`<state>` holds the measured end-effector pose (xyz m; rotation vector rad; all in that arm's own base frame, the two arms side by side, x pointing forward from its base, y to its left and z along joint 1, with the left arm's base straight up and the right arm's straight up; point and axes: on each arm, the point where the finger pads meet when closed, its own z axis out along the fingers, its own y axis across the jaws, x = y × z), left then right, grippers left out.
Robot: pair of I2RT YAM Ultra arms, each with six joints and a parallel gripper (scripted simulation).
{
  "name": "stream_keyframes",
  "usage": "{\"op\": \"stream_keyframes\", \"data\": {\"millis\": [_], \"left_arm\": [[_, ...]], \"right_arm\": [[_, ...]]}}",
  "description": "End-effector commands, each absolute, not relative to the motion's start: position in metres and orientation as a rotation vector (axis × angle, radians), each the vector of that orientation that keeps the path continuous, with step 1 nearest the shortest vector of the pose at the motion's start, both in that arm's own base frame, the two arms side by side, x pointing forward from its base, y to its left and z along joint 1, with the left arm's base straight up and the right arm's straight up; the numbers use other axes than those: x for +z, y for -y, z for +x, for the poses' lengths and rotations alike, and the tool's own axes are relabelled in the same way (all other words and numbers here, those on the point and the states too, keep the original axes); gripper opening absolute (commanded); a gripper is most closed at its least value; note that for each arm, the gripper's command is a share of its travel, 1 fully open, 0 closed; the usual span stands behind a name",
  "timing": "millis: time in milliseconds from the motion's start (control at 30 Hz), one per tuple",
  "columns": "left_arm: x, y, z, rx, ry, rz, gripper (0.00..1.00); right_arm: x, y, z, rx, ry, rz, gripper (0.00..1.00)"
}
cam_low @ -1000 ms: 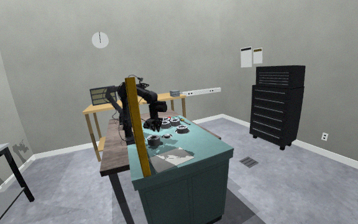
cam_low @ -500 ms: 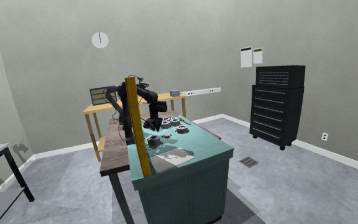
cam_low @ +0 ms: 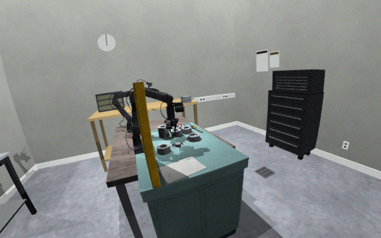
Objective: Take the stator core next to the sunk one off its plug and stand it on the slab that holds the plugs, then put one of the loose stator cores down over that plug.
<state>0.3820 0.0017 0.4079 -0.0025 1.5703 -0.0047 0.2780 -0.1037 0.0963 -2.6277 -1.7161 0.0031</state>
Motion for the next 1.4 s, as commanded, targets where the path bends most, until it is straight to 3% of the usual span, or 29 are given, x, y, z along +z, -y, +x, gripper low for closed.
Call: {"op": "stream_keyframes", "data": {"millis": [0,600,1133,1367], "left_arm": [[0.437,-0.003,0.370,-0.005,-1.492,-0.018,1.00],[0.437,-0.003,0.370,-0.005,-1.492,-0.018,1.00],[0.437,-0.003,0.370,-0.005,-1.492,-0.018,1.00],[0.437,-0.003,0.370,-0.005,-1.492,-0.018,1.00]], "right_arm": [[0.106,0.068,0.295,0.038,1.863,-2.535,0.37],[0.112,-0.075,0.303,-0.013,2.369,-2.055,0.37],[0.122,-0.127,0.292,-0.044,2.574,-1.856,0.37],[0.089,-0.126,0.286,0.017,2.557,-1.831,0.37]]}}
